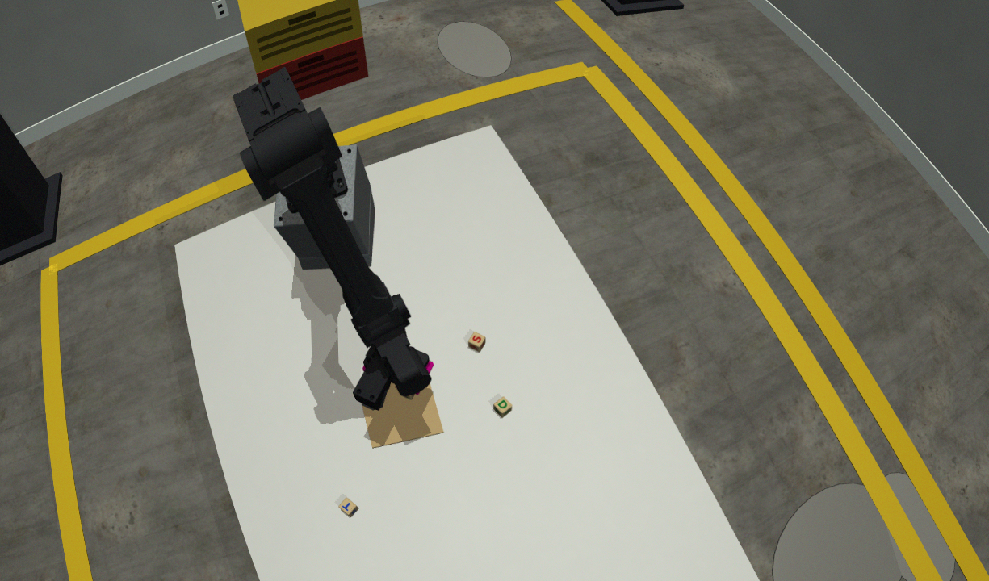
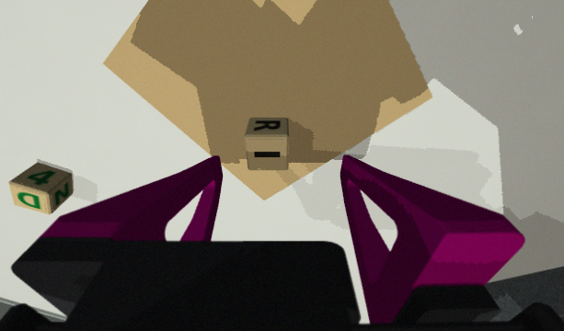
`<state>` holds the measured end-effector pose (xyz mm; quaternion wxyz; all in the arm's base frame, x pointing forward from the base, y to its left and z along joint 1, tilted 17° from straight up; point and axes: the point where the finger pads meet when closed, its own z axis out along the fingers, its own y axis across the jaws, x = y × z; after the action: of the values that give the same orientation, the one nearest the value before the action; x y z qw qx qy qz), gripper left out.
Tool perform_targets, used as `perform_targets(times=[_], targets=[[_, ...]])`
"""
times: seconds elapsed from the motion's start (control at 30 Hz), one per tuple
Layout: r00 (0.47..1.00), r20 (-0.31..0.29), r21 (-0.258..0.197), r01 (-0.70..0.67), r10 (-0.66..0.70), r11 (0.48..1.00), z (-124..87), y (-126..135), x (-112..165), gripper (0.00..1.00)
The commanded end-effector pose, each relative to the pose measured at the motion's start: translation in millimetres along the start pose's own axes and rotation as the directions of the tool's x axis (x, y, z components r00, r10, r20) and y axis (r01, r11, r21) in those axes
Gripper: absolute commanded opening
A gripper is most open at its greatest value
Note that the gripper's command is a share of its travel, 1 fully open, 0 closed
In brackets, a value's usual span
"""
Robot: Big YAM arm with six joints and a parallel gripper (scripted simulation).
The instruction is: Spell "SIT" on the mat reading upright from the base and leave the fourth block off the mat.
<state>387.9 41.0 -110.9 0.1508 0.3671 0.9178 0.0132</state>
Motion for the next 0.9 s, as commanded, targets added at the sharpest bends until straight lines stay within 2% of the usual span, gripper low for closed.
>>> perform_targets(times=[0.0,0.6,0.87], targets=[[1.000,0.003,-0.001,-0.001,0.001,1.000,8.1,-1.6,-4.5,0.71],[1.000,0.004,-0.003,-0.001,0.001,1.000,34.8,-1.0,-5.1,0.71],[1.000,0.001,0.001,-0.001,0.001,1.000,38.9,-3.2,-3.4,0.71]])
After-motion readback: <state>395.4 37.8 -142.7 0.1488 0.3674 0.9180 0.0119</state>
